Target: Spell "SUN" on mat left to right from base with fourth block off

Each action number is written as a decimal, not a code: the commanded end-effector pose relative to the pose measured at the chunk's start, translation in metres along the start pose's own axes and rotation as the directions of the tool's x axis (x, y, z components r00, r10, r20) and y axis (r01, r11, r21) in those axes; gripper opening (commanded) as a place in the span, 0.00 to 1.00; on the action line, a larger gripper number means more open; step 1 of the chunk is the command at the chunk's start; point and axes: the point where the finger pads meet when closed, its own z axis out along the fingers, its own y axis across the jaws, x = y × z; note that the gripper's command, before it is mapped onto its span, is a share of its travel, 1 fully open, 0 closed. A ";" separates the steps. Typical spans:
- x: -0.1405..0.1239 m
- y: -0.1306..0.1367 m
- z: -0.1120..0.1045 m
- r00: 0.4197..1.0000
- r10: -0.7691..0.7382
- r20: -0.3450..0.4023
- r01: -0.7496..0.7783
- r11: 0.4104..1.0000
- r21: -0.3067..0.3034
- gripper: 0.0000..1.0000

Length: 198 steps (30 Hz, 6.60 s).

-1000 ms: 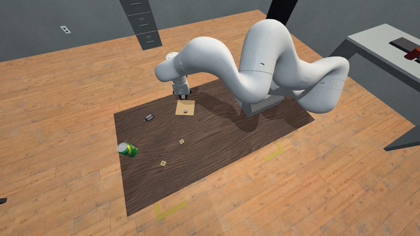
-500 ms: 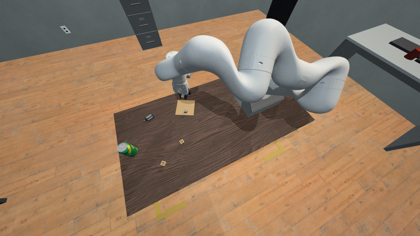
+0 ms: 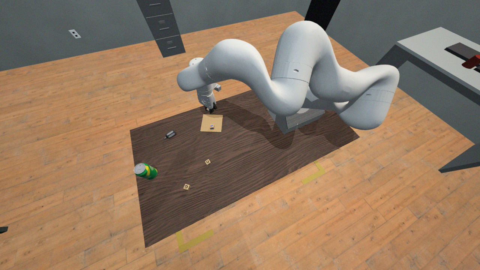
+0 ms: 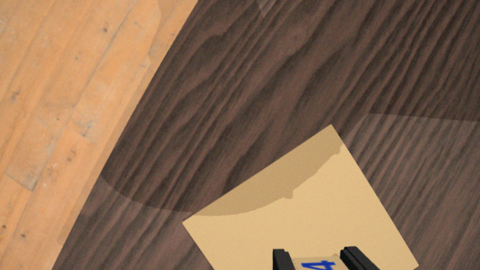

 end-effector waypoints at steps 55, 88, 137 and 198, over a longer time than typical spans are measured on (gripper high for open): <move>0.012 -0.013 0.003 0.660 0.751 -0.008 -0.751 0.660 0.002 0.23; 0.012 -0.014 0.095 0.660 0.751 -0.009 -0.751 0.660 0.002 0.23; 0.012 -0.013 0.095 0.661 0.751 -0.009 -0.751 0.661 0.002 0.23; 0.012 -0.012 0.098 0.661 0.751 -0.009 -0.751 0.661 0.002 0.23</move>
